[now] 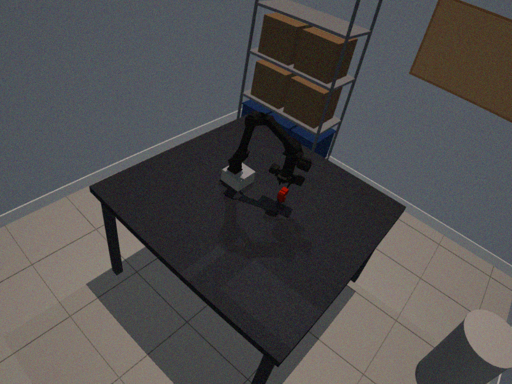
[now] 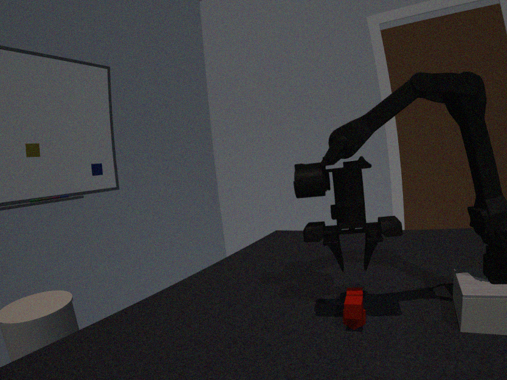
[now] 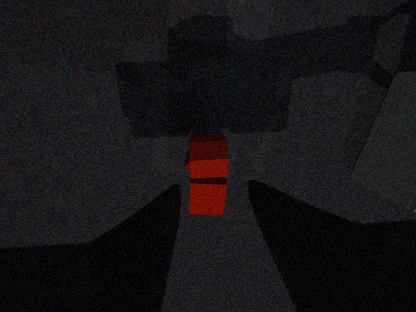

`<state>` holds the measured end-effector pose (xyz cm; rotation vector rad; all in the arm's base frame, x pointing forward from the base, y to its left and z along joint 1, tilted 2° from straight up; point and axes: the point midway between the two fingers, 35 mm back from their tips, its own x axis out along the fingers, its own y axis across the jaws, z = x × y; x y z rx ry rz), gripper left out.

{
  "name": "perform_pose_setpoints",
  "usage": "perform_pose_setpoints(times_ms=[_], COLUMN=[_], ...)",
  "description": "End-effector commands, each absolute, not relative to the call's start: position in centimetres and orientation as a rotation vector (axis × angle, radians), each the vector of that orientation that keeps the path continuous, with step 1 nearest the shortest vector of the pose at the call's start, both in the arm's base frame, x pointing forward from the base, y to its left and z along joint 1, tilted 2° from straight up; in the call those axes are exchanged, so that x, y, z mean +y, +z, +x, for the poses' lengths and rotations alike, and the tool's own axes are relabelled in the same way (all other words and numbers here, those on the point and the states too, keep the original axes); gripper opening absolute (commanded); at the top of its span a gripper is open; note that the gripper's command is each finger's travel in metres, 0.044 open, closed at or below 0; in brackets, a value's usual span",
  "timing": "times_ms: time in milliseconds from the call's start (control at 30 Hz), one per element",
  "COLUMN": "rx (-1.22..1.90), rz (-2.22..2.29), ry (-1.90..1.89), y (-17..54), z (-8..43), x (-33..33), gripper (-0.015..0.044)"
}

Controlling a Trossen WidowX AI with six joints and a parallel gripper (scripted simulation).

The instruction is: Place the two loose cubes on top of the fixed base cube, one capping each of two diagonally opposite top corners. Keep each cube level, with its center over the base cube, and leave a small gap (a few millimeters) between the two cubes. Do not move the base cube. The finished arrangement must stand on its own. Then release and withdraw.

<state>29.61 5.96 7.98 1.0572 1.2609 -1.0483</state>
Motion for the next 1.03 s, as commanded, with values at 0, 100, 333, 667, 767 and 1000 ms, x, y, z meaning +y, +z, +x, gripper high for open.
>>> perform_pose_setpoints(times_ms=[0, 100, 333, 667, 767, 1000], rx=[1.258, 1.261, 1.261, 1.271, 1.275, 1.275], rz=[1.061, 1.057, 1.057, 1.06, 1.061, 1.061], ry=[-1.047, -1.048, -1.048, -1.047, -1.047, -1.047], y=[8.3, 8.7, 9.4, 9.0, 9.0, 9.0], z=[29.6, 29.6, 29.6, 27.2, 25.2, 24.7], x=[6.0, 6.0, 6.0, 15.1, 18.9, 19.7], gripper=[0.0231, 0.031, 0.04, 0.04, 0.04, 0.04])
